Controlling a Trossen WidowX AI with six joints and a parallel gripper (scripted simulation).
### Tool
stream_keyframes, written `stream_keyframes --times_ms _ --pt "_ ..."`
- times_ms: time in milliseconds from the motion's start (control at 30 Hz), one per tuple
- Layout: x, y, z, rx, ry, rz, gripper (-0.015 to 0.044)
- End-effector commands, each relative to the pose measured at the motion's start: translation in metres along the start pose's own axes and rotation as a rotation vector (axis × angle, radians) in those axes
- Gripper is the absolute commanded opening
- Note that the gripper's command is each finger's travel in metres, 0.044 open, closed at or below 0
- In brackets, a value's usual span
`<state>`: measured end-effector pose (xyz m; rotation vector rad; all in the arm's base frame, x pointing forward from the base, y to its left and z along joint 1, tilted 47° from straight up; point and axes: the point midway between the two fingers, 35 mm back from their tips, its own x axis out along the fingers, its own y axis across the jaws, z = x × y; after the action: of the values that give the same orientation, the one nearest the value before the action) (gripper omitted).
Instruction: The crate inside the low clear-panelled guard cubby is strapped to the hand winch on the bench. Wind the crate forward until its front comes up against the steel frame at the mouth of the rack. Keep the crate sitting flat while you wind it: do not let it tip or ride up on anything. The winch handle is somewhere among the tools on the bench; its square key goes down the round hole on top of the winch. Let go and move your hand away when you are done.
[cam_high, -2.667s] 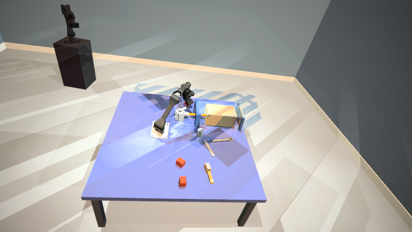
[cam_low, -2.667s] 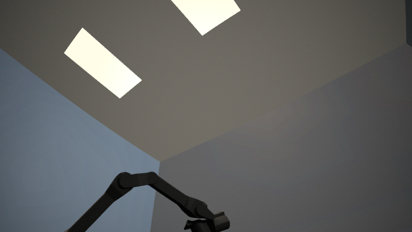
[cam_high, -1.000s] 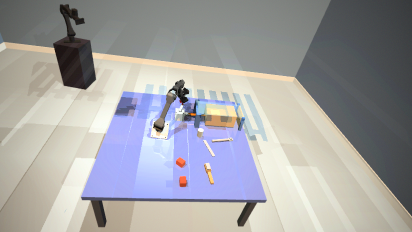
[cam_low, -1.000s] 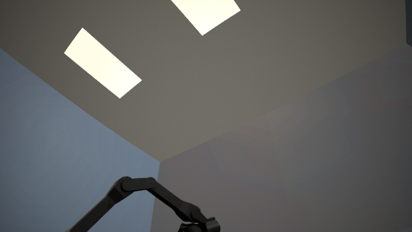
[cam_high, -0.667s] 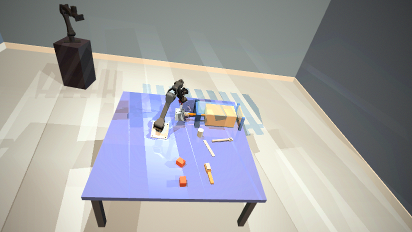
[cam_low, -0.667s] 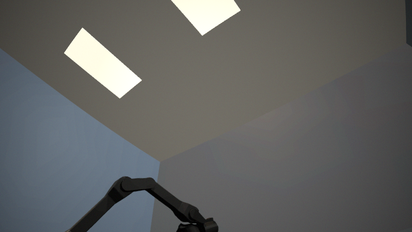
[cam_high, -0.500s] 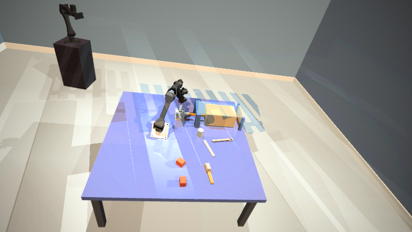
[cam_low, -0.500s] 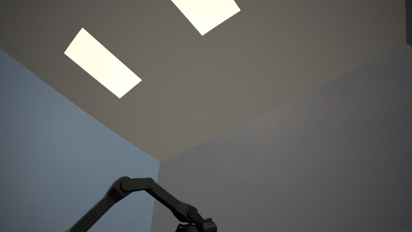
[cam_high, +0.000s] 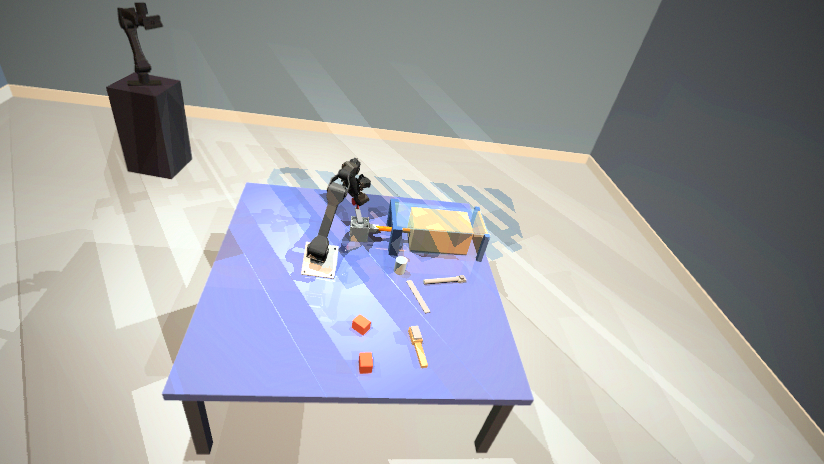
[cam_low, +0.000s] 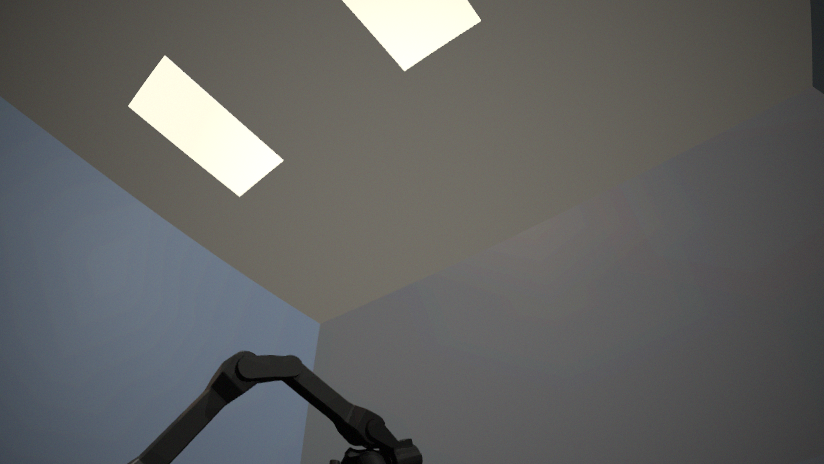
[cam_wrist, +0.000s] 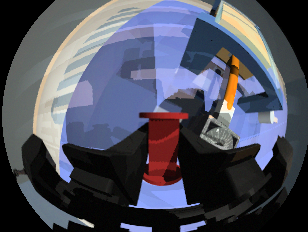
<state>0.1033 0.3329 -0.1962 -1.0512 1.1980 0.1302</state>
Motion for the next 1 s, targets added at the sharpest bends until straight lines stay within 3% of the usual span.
stream_keyframes --times_ms 0,967 --pt "-0.003 0.005 -0.015 -0.021 0.023 0.003 0.0000" --pt "-0.018 0.005 -0.046 -0.023 0.025 0.004 0.0000"
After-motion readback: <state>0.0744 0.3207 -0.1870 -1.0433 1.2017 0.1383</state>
